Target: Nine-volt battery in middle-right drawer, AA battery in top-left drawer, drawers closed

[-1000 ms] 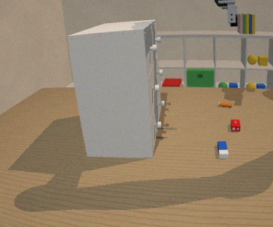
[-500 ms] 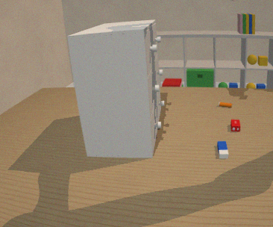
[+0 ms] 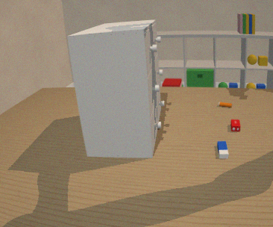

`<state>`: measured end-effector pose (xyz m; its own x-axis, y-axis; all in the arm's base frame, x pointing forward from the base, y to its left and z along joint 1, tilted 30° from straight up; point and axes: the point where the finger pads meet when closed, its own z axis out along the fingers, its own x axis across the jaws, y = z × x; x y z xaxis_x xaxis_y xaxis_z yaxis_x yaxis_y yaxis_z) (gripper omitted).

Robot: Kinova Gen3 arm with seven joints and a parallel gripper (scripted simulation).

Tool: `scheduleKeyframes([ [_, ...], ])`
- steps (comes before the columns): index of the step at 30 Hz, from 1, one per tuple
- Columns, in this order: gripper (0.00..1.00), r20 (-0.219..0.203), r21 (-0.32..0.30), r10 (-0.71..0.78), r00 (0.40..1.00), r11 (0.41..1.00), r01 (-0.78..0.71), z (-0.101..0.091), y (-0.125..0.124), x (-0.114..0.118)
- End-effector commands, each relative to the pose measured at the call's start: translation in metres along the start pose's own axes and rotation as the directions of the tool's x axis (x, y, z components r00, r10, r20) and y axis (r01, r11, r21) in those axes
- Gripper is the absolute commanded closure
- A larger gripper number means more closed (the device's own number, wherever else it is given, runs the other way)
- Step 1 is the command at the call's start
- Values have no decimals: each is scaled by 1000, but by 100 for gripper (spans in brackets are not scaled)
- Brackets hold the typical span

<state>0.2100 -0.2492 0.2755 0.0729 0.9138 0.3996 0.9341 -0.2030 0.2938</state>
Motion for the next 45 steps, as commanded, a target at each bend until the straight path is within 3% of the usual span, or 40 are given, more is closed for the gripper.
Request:
scheduleKeyframes([
  [1, 0, 1, -1, 0, 1000, 1000, 0, 0, 0, 0],
  [13, 0, 1, -1, -7, 1000, 1000, 7, 7, 4, -1],
  [16, 0, 1, -2, -27, 1000, 1000, 27, 30, 16, -3],
  [22, 0, 0, -3, -79, 997, 997, 79, 95, 43, 1],
  [24, 0, 0, -3, -79, 997, 997, 79, 95, 43, 1],
  [27, 0, 0, -2, -92, 996, 996, 92, 113, 49, 4],
  [45, 0, -2, -20, -96, 995, 995, 96, 119, 51, 5],
])
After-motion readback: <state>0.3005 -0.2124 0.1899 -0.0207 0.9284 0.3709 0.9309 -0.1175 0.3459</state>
